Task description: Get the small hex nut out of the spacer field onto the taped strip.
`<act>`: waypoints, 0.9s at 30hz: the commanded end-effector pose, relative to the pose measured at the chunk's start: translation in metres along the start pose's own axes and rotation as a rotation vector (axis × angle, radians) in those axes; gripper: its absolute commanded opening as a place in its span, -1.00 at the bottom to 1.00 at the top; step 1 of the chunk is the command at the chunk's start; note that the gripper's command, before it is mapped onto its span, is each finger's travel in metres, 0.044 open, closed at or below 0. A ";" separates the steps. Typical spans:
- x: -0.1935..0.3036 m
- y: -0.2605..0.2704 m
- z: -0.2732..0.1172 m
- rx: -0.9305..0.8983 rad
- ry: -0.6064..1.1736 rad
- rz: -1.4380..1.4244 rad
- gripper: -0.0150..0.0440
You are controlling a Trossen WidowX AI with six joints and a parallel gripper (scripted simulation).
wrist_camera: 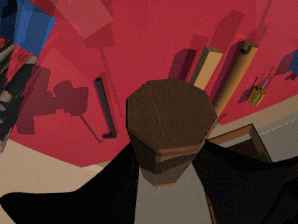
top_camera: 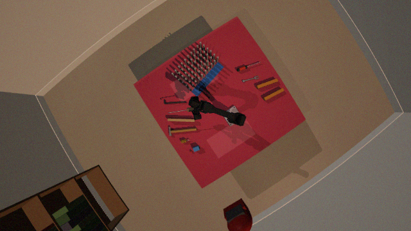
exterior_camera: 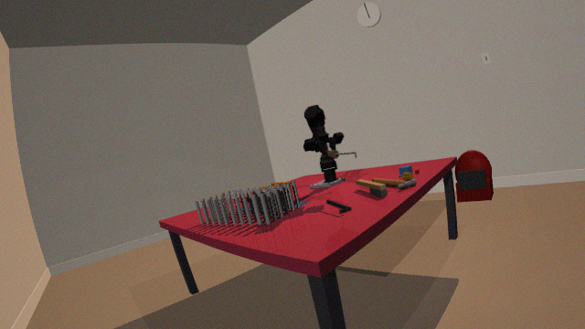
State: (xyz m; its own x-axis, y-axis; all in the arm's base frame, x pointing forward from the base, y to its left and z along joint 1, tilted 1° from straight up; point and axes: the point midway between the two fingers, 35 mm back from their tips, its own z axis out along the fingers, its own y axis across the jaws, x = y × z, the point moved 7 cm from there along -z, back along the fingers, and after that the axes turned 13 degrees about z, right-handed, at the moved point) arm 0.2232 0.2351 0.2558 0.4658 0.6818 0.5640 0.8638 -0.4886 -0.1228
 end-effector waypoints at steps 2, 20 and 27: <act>0.004 0.000 0.000 -0.005 0.015 -0.003 -0.49; -0.001 0.004 0.016 -0.005 0.016 -0.003 -0.49; -0.003 0.005 0.022 -0.005 0.016 -0.003 -0.49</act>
State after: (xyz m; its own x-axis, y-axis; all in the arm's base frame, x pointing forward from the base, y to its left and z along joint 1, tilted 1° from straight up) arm 0.2294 0.2417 0.2394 0.4584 0.6763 0.5766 0.8659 -0.4861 -0.1182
